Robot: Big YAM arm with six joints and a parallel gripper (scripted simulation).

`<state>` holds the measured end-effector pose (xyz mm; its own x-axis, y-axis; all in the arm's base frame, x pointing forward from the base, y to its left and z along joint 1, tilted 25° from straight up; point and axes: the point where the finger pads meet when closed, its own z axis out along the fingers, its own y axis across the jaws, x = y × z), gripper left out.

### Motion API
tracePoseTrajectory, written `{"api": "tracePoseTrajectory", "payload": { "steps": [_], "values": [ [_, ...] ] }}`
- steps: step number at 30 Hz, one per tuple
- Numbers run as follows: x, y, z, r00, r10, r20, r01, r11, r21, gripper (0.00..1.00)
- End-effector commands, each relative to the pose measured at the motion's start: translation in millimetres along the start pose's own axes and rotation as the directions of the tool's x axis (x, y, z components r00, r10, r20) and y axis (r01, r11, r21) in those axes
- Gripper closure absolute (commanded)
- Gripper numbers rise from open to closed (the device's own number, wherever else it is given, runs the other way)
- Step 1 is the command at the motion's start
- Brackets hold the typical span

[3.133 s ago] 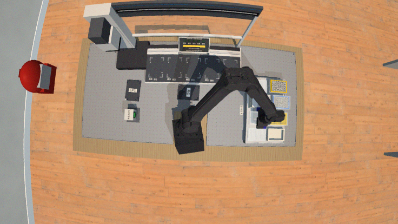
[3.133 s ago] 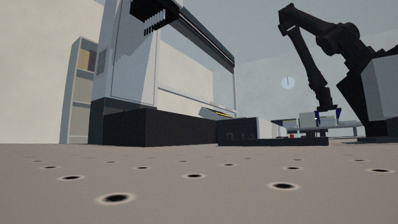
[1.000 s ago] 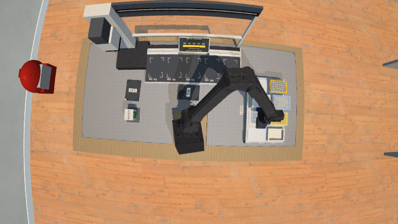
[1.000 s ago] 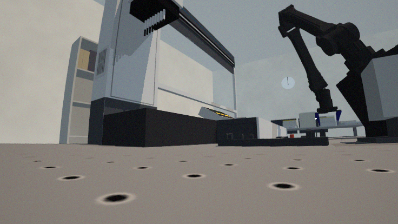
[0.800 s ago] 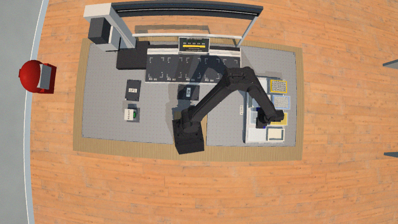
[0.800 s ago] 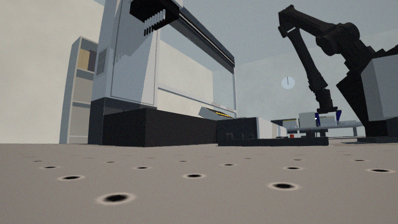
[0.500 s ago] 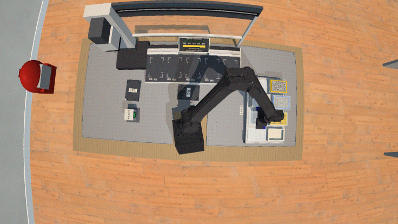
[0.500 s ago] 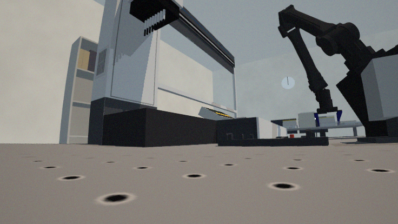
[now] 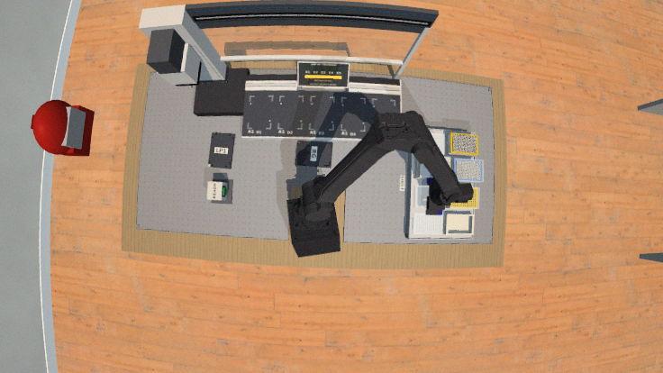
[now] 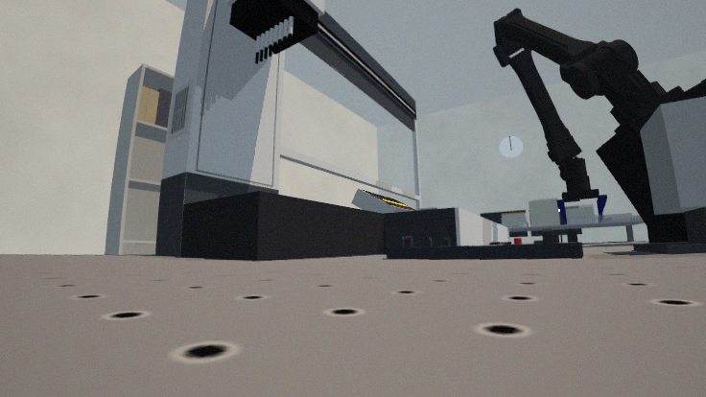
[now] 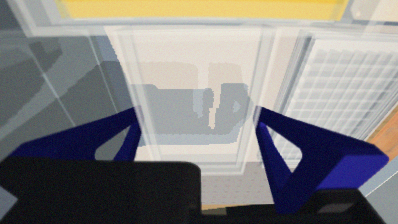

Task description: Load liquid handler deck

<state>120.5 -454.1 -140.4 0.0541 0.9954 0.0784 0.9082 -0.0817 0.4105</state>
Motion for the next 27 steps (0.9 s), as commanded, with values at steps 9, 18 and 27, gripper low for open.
{"api": "tracePoseTrajectory", "payload": {
  "steps": [9,18,27],
  "values": [
    [-12.3,3.6,-9.2,1.000,-0.006,0.031,0.006,1.000,-0.006,0.00],
    [-12.3,3.6,-9.2,1.000,-0.006,0.031,0.006,1.000,-0.006,0.00],
    [-6.6,-2.0,-23.9,1.000,0.002,0.029,-0.002,1.000,-0.007,0.00]
  ]
}}
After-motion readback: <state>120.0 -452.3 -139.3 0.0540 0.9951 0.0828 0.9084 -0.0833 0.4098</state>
